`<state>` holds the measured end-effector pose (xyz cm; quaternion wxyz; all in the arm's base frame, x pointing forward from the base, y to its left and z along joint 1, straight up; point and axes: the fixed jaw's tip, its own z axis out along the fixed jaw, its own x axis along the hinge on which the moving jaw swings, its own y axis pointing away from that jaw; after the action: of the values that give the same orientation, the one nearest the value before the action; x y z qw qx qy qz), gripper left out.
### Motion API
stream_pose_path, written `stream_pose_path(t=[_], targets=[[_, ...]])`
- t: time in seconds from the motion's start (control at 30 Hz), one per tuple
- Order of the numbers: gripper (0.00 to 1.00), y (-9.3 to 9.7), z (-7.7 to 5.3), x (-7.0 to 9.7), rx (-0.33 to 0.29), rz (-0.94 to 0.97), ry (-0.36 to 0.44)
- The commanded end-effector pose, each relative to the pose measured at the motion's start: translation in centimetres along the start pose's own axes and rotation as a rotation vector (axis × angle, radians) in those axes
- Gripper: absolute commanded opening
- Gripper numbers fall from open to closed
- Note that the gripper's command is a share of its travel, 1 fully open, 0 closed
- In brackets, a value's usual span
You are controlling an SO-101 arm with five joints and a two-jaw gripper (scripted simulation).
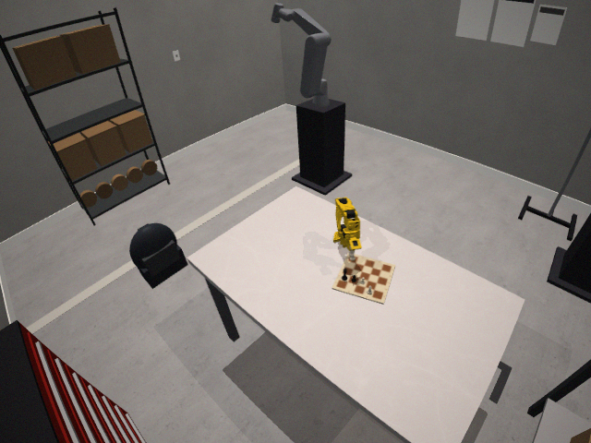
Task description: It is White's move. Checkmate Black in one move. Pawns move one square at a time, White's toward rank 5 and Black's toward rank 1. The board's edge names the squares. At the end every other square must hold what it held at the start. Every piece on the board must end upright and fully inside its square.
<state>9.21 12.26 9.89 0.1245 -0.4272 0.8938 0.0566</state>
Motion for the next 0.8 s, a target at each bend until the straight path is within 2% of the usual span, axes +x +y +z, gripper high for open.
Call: stream_pose_path(t=[0.0,0.2,0.7,0.77], targets=[[0.0,0.1,0.4,0.1,-0.003,-0.013,-0.005],[0.0,0.1,1.0,0.3,-0.003,-0.013,-0.005],[0.0,0.2,3.9,1.1,-0.003,-0.013,-0.006],[0.0,0.2,3.9,1.1,-0.003,-0.013,-0.006]])
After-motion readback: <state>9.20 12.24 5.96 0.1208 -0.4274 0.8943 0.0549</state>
